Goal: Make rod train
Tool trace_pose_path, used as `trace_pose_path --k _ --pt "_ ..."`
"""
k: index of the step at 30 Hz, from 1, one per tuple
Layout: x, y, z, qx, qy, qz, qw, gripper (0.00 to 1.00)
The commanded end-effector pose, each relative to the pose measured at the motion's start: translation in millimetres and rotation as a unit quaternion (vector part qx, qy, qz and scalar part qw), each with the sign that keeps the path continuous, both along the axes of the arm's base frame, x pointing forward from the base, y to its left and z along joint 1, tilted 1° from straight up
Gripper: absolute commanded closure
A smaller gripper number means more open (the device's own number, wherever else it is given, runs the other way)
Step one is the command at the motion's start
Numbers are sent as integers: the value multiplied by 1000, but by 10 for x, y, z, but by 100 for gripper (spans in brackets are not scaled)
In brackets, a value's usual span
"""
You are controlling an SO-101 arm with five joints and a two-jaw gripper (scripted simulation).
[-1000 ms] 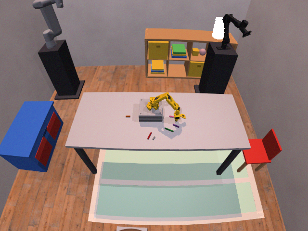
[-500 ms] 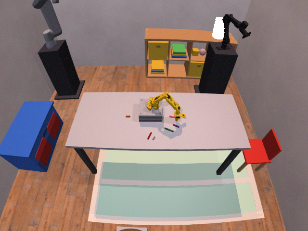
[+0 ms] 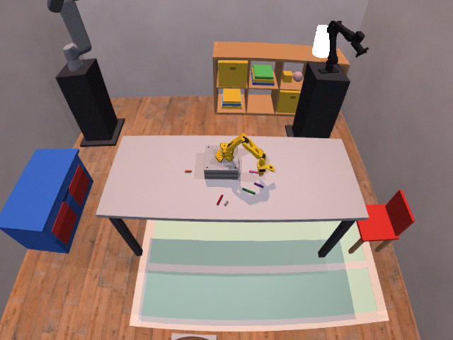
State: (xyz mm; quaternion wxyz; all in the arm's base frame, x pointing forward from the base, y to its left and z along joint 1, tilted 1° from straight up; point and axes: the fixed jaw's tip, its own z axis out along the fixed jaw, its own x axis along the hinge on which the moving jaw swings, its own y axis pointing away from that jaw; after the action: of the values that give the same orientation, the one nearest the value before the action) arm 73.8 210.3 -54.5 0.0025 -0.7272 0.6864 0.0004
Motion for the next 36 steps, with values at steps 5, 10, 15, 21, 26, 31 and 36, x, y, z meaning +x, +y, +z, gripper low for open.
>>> trace_pose_path --k 5,10,15,21,26,31,36 --pt "7 -26 40 -2 2 0 1000 100" --pt "17 -30 40 -2 2 0 1000 100" --pt "69 -47 40 -2 2 -1 1000 100" --pt "212 -103 39 -2 1 -3 1000 100" --pt "319 -152 38 -2 1 -4 1000 100" --pt "547 -281 36 -2 1 -8 1000 100" --pt "815 -484 33 -1 1 -12 1000 100"
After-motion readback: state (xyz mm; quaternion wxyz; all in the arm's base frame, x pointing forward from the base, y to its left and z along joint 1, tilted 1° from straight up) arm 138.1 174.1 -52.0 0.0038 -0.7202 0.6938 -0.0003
